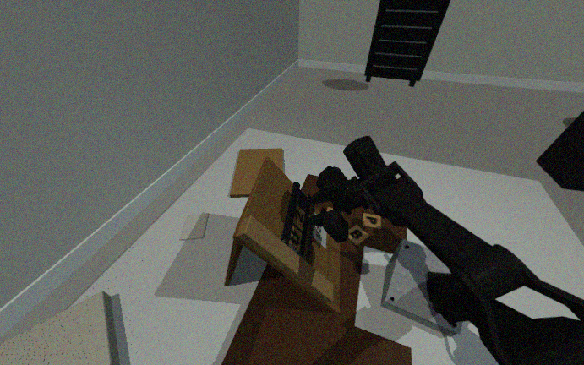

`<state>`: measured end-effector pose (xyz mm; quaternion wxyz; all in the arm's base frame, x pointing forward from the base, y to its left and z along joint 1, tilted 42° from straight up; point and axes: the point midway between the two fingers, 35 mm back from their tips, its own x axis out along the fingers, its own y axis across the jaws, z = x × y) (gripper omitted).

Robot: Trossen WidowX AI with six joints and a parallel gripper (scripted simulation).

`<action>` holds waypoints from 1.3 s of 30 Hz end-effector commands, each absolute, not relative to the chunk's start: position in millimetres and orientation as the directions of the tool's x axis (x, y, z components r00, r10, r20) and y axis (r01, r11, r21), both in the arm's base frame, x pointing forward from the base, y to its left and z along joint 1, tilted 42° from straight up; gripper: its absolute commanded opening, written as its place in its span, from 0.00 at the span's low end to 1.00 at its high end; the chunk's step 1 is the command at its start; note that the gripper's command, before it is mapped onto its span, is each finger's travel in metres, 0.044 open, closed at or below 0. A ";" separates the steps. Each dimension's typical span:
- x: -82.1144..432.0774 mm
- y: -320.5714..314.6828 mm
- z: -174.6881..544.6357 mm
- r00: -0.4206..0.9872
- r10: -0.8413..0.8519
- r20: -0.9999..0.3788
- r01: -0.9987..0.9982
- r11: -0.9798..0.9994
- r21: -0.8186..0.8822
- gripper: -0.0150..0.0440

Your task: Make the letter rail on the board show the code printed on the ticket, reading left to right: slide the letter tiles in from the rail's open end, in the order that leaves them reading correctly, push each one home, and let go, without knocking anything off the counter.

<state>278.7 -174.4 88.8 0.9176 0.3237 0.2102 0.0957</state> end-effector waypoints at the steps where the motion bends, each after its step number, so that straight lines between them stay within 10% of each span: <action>1: 275.9 -175.3 90.3 0.894 0.315 -0.319 -0.048 0.774 0.631 0.75; 39: 261.9 -179.9 97.9 0.894 0.315 -0.320 -0.047 0.774 0.631 0.75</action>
